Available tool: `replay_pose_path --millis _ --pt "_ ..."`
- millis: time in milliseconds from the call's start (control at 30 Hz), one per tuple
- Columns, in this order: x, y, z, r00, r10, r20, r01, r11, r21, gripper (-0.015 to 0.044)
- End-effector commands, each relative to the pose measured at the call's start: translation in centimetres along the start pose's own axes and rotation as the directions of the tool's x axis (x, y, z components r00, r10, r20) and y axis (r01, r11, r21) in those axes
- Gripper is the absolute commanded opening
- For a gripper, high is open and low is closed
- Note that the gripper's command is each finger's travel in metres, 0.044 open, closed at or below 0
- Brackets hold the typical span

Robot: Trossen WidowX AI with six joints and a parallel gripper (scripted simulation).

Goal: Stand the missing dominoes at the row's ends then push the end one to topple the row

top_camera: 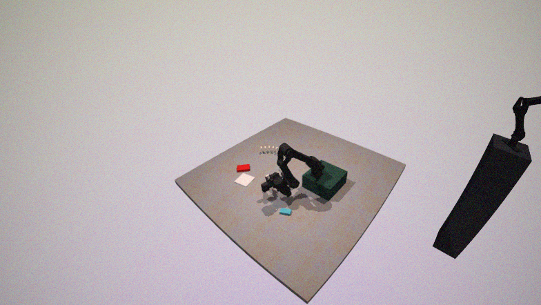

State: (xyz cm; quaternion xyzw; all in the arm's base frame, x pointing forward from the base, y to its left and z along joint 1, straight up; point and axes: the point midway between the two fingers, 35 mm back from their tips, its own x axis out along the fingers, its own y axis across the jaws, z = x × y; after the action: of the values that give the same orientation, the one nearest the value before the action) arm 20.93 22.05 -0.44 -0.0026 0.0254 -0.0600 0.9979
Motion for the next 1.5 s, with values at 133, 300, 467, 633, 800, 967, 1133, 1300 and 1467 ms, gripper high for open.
replay_pose_path --millis 133,300,467,633,800,967,1133,1300,1467 --pt "0.3 -0.1 -2.8 1.000 -0.008 -0.009 0.008 1.000 0.016 0.0107" --pt "0.4 -0.3 -4.0 1.000 -0.011 -0.014 0.012 1.000 0.016 0.0107" --pt "0.4 -0.3 -4.0 1.000 -0.011 -0.014 0.012 1.000 0.016 0.0107" --pt "0.4 -0.3 -4.0 1.000 -0.011 -0.014 0.012 1.000 0.016 0.0107" --pt "0.4 -0.3 -4.0 1.000 -0.011 -0.014 0.012 1.000 0.016 0.0238" --pt "0.4 -0.3 -4.0 1.000 -0.011 -0.014 0.012 1.000 0.016 0.0370" --pt "0.4 -0.3 -4.0 1.000 -0.011 -0.014 0.012 1.000 0.016 0.0440" --pt "0.2 -0.2 -1.0 1.000 -0.011 -0.014 0.011 1.000 0.012 0.0440" --pt "0.1 -0.4 1.0 1.000 -0.010 -0.014 0.010 1.000 0.009 0.0440"
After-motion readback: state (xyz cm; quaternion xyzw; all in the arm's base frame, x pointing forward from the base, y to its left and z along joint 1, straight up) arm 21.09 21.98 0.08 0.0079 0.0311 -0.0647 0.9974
